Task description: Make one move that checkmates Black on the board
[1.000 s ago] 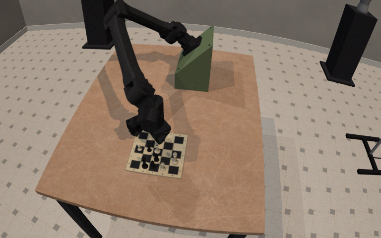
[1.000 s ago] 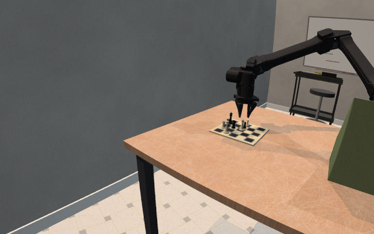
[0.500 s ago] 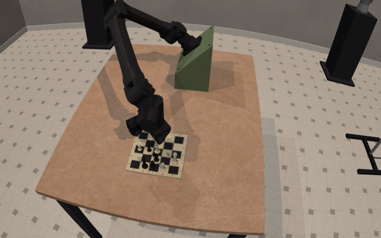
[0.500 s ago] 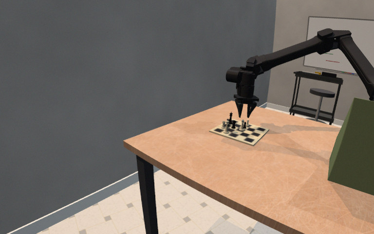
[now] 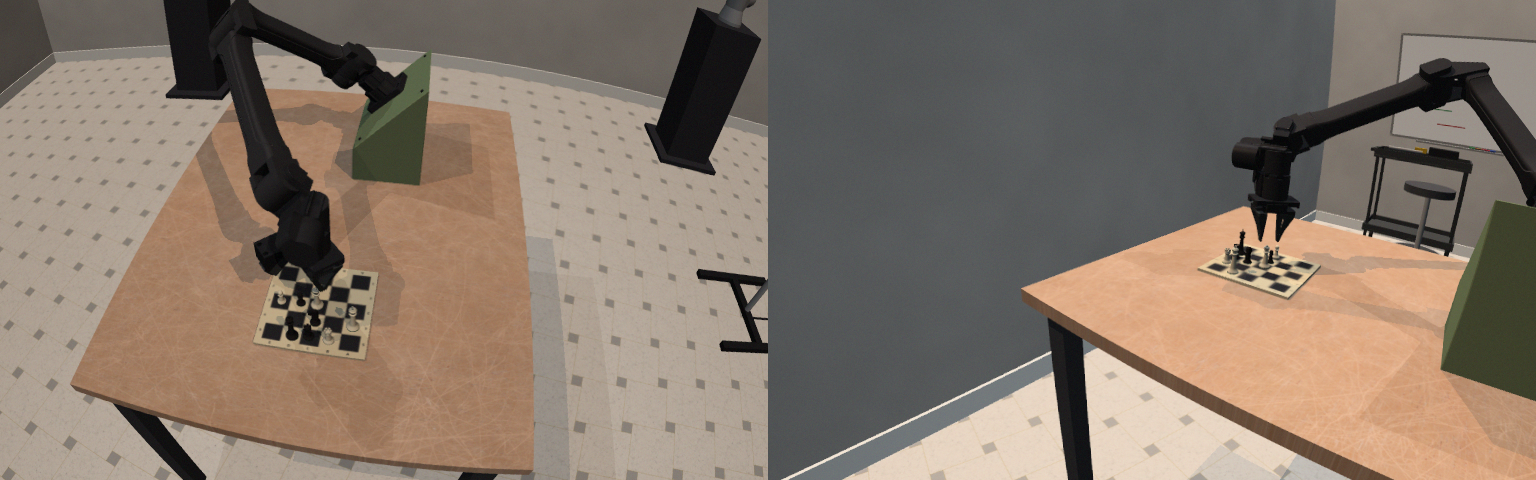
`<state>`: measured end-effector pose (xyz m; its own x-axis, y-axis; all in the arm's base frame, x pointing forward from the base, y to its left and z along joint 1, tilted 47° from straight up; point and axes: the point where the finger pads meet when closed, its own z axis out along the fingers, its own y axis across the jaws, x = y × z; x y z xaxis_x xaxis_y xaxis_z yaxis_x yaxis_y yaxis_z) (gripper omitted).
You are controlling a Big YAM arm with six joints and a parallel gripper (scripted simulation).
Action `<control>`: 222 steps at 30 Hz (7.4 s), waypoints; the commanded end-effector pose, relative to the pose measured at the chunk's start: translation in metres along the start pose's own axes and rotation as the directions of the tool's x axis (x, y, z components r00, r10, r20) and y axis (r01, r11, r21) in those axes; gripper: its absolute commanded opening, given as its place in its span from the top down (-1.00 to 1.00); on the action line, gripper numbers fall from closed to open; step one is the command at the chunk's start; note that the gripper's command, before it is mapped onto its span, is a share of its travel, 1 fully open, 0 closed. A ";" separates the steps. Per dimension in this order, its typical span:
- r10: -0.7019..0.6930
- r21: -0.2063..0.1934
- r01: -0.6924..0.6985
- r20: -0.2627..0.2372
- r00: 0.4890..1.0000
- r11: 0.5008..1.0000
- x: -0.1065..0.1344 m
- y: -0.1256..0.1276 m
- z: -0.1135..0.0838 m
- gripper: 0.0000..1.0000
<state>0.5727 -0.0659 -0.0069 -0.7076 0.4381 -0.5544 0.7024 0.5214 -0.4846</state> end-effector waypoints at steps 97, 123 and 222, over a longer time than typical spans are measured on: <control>0.008 0.005 -0.008 -0.002 1.000 1.000 -0.007 0.004 0.007 0.20; 0.008 0.005 -0.008 -0.002 1.000 1.000 -0.007 0.004 0.007 0.20; -0.014 0.006 0.014 -0.005 1.000 1.000 0.005 0.004 0.047 1.00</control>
<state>0.5773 -0.0962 -0.0329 -0.7051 0.4393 -0.5567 0.7050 0.5190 -0.4833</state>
